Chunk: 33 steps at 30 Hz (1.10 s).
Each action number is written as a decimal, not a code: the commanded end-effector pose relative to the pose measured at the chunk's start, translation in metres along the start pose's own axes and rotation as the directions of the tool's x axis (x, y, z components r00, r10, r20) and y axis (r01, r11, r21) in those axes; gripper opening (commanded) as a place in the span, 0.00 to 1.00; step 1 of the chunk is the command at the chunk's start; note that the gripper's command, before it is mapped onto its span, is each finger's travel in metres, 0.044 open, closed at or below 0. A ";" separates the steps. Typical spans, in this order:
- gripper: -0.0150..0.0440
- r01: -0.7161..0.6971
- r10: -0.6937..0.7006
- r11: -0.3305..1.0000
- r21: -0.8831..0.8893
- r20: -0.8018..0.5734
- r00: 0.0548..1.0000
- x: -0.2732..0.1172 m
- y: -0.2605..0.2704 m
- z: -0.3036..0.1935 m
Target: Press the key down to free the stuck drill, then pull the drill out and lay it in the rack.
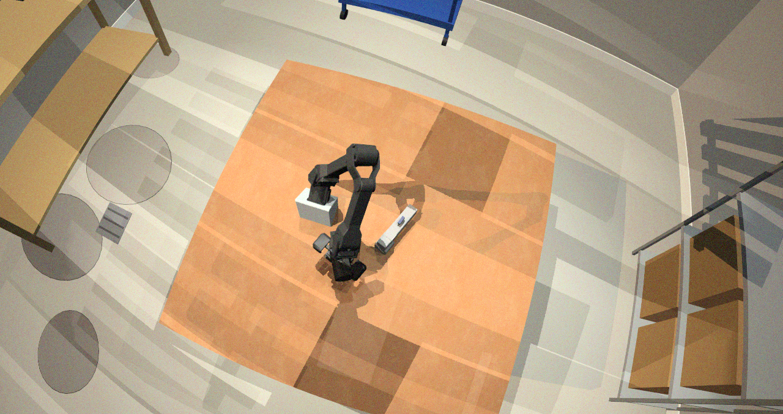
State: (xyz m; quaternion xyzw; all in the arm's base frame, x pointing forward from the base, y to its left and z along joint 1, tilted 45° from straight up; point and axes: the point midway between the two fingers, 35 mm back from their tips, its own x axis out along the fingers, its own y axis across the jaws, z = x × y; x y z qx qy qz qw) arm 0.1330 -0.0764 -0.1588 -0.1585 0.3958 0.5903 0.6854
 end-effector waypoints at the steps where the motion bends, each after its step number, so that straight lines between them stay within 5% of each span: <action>1: 0.25 0.000 0.000 1.000 0.006 0.009 1.000 0.006 0.001 0.001; 33: 0.25 -0.001 0.001 1.000 0.005 0.010 1.000 0.021 0.003 0.004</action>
